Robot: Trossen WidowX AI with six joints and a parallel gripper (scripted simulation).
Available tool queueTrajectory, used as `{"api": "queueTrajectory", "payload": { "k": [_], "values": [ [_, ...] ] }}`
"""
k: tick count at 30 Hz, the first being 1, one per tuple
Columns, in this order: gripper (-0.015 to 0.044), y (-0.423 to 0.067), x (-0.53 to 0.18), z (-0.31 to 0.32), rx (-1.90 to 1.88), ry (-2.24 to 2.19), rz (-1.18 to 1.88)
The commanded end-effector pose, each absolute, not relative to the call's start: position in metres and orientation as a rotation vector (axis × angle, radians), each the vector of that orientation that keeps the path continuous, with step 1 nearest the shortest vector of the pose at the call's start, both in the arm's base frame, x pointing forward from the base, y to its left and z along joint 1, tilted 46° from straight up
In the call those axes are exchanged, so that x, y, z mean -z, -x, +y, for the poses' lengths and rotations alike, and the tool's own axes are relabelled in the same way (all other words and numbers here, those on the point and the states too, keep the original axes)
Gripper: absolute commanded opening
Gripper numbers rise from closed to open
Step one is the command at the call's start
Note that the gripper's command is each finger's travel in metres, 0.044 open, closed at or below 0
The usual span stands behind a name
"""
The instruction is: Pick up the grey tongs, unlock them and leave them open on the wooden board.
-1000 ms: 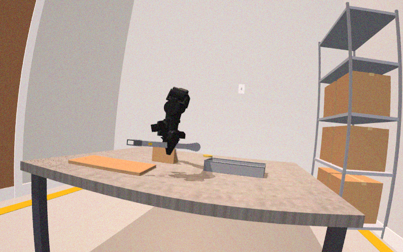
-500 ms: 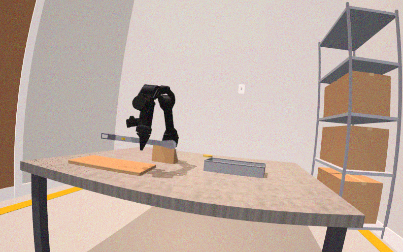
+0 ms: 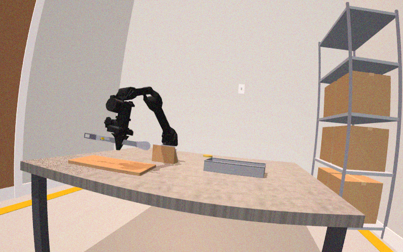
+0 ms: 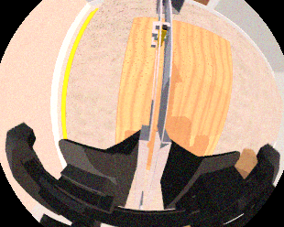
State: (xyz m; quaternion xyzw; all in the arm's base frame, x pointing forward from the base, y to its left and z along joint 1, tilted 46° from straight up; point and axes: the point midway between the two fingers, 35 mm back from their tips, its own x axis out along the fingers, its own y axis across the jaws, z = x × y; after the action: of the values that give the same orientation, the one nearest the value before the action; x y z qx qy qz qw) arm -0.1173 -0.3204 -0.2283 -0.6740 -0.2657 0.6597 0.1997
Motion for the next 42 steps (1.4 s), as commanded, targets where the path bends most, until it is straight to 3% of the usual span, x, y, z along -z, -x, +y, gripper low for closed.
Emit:
{"api": "queueTrajectory", "payload": {
  "k": [1,12,36,42],
  "values": [
    [-0.0150,0.143,0.229,-0.313,-1.861,1.830,-0.686],
    [-0.0150,0.148,0.227,-0.313,-1.937,1.731,-0.733],
    [-0.0150,0.122,0.162,-0.379,-2.739,0.636,-1.100],
    [-0.0150,0.120,0.159,-0.382,-2.761,0.602,-1.104]
  ]
}}
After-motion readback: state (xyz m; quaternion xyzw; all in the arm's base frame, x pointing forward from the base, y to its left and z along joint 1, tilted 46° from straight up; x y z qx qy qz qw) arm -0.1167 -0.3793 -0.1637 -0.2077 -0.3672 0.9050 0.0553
